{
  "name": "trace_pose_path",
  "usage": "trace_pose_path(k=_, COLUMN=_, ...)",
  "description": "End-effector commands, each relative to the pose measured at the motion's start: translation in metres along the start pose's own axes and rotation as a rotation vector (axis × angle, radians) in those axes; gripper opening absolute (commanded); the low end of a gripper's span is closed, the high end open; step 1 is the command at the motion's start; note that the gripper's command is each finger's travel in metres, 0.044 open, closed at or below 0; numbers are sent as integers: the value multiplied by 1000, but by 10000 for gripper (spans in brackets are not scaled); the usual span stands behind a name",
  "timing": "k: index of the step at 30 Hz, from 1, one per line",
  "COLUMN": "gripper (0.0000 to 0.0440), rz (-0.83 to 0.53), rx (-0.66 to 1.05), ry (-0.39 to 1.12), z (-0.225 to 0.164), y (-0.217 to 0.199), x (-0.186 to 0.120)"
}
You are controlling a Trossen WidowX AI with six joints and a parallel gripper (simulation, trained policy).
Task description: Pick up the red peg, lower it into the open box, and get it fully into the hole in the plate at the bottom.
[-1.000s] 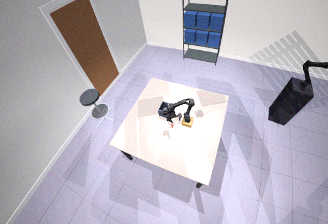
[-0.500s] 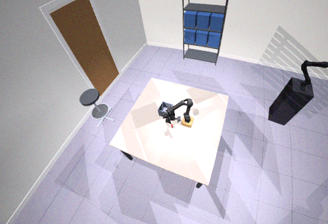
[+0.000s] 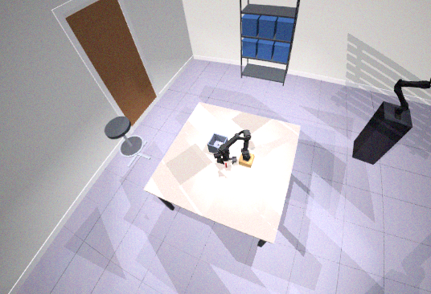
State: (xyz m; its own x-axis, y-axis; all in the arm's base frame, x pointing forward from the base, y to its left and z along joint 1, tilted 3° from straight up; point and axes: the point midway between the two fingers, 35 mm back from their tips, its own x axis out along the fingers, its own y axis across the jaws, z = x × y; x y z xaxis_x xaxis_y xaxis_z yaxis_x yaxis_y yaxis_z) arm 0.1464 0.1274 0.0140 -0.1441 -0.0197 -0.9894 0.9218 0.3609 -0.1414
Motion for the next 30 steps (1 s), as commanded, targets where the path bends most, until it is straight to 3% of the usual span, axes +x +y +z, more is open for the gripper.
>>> trace_pose_path(k=1, gripper=386, rz=3, rx=21, ry=-17, z=2, y=1, x=13)
trace_pose_path(k=17, gripper=10, rz=41, rx=-22, ry=3, z=-8, y=21, x=36)
trace_pose_path(k=30, gripper=0, rz=126, rx=9, ry=58, z=-17, y=36, x=12)
